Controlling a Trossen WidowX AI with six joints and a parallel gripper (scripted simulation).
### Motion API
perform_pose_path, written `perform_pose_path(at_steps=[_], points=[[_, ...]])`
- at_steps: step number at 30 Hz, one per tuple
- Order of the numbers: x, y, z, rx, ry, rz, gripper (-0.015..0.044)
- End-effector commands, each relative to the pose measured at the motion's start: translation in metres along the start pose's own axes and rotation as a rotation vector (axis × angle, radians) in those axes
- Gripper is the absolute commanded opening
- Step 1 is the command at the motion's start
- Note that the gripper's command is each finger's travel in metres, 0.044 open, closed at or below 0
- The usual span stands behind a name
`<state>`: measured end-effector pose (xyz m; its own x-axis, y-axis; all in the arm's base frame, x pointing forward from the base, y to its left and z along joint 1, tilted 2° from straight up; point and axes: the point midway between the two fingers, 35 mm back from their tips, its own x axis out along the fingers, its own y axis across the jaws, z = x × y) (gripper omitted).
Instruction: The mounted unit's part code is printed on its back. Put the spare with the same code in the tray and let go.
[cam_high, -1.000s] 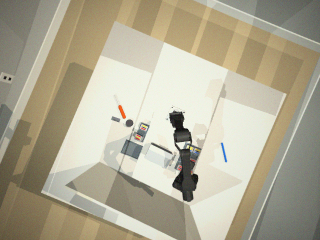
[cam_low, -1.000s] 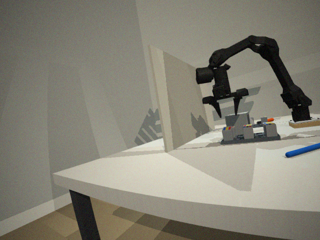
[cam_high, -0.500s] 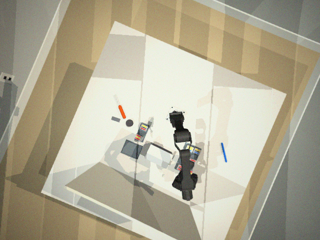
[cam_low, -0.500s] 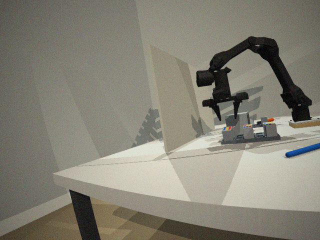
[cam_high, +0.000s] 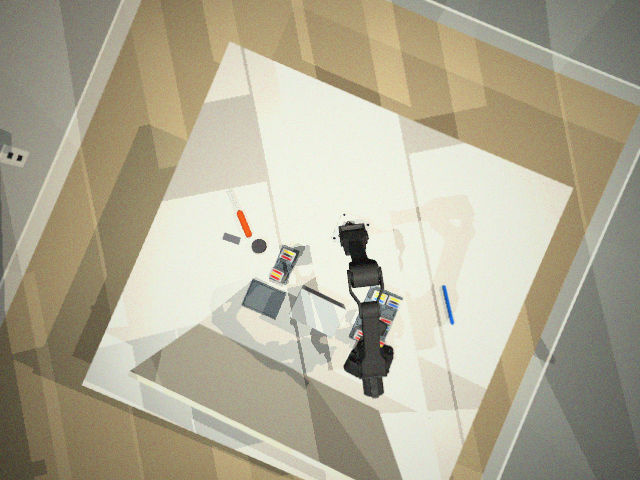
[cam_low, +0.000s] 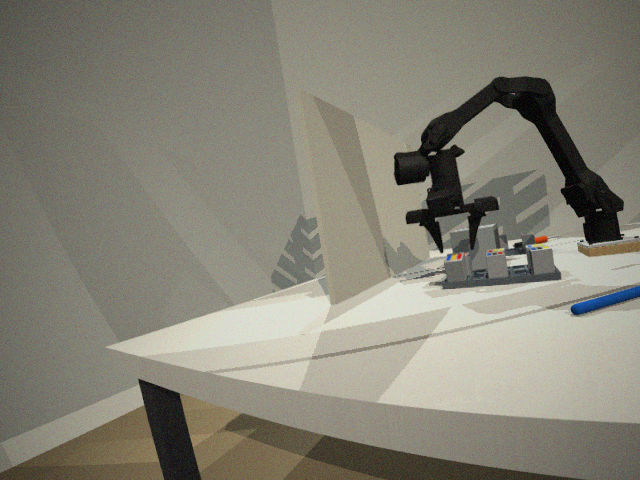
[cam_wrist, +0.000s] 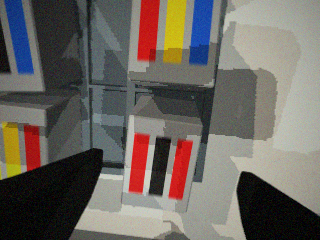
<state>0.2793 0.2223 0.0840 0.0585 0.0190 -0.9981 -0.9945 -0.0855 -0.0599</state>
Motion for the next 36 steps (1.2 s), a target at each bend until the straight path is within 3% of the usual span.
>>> perform_pose_path(at_steps=[1,21,36], points=[[0.011,0.002,-0.002,-0.006,0.011,0.010,0.0300],[0.043,0.004,-0.004,-0.006,0.012,0.011,0.0300],[0.044,0.005,-0.004,-0.006,0.012,0.011,0.0300]])
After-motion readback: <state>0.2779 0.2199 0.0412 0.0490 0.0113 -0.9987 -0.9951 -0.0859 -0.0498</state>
